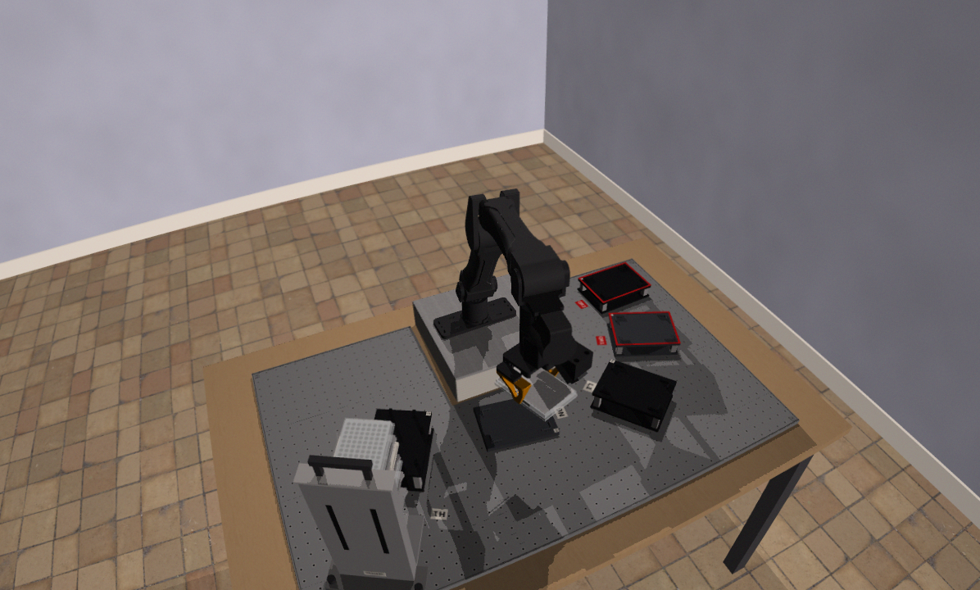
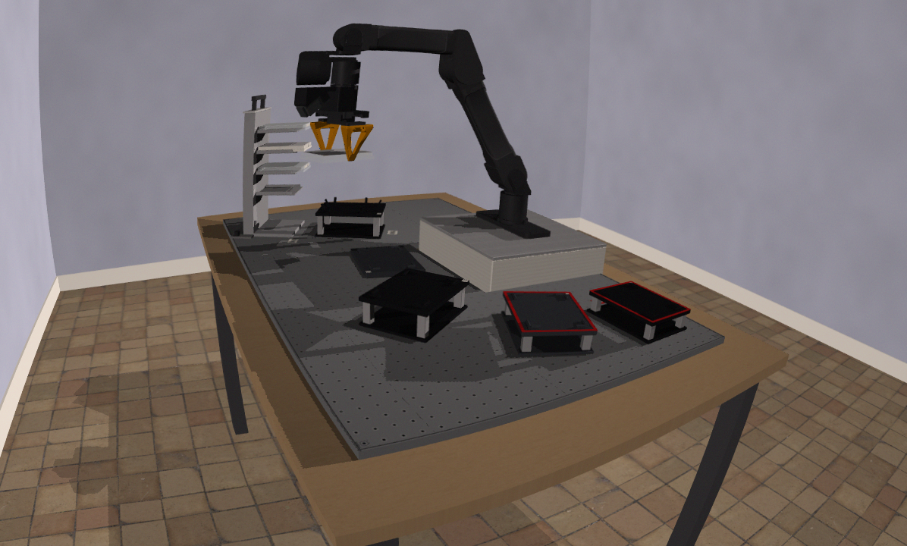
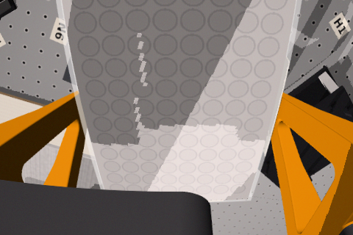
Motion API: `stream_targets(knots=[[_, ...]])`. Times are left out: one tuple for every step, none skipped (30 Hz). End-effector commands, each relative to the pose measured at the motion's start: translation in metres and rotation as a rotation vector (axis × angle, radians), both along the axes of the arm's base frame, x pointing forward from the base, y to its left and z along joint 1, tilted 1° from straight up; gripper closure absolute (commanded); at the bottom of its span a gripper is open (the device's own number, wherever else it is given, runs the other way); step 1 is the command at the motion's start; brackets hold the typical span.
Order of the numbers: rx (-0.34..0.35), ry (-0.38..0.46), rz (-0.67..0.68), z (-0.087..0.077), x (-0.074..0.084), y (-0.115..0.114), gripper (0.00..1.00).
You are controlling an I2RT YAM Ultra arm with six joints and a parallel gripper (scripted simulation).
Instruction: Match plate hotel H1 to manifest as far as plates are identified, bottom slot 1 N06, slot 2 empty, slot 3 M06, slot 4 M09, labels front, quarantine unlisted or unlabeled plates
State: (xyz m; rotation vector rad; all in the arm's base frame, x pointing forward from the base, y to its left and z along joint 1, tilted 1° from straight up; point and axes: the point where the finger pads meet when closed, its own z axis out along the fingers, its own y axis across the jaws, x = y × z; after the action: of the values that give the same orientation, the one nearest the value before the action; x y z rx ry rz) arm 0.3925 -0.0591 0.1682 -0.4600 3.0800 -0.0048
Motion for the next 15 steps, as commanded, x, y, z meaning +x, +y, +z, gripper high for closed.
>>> stream_targets(knots=[[0.009,0.026,0.008,0.014,0.0,0.01,0.14],[0.009,0.026,0.008,0.014,0.0,0.013,0.14],[0.009,0.026,0.008,0.014,0.001,0.016,0.14],[0.009,0.026,0.008,0.014,0.002,0.02,0.14],[0.009,0.026,0.008,0.014,0.002,0.023,0.14],[0.009,0.026,0.008,0.014,0.003,0.026,0.14],[0.009,0.026,0.008,0.014,0.003,0.03,0.14],[0.009,0.026,0.008,0.014,0.004,0.033,0.14],[0.009,0.026,0.008,0.014,0.004,0.036,0.14],[0.009,0.026,0.008,0.014,0.005,0.039,0.14],[0.009,0.026,0.008,0.014,0.005,0.043,0.14],[0.009,0.026,0.008,0.014,0.006,0.046,0.14],[0.009,0.026,0.008,0.014,0.006,0.049,0.14],[0.009,0.026,0.008,0.014,0.006,0.049,0.14],[0.009,0.026,0.008,0.014,0.006,0.049,0.14]])
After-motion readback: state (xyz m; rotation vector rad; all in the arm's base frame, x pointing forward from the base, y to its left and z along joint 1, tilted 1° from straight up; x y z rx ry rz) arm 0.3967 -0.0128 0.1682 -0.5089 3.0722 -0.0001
